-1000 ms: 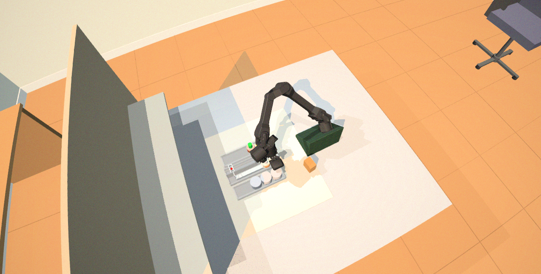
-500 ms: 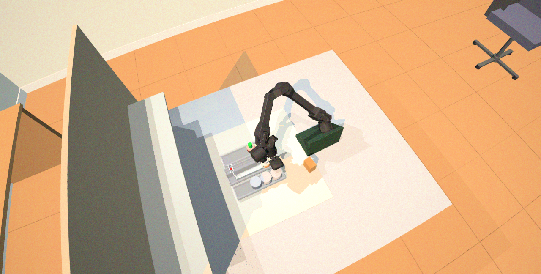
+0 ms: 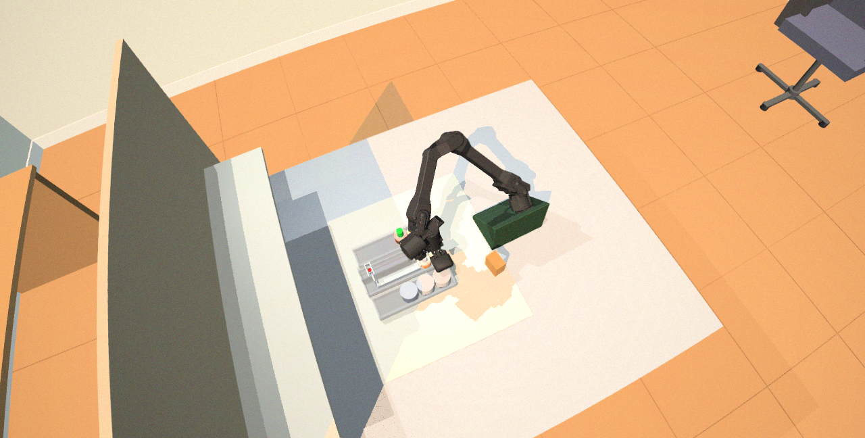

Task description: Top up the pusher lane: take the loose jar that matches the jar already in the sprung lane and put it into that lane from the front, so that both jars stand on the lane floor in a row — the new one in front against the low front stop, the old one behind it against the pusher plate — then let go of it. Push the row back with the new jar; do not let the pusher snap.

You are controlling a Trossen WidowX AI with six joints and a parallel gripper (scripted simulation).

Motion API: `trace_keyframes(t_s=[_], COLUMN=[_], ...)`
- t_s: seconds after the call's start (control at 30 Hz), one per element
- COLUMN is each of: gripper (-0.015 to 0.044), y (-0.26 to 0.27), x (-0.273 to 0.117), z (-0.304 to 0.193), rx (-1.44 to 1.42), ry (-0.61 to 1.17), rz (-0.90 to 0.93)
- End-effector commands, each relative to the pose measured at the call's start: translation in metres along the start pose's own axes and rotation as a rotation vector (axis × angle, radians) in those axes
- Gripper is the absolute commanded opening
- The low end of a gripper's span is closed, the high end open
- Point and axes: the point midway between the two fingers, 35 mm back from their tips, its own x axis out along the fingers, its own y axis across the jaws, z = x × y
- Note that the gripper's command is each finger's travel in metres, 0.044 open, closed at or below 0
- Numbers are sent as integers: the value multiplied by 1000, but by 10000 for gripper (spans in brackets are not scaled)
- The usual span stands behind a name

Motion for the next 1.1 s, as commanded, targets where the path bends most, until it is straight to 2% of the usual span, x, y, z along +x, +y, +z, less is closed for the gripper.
trace_keyframes(t_s=[0.0,1.07], gripper=[0,0], y=[-2,-2], x=[-3,-3], z=[9,13], rx=[15,15], ry=[-25,-25], rz=[-5,-5])
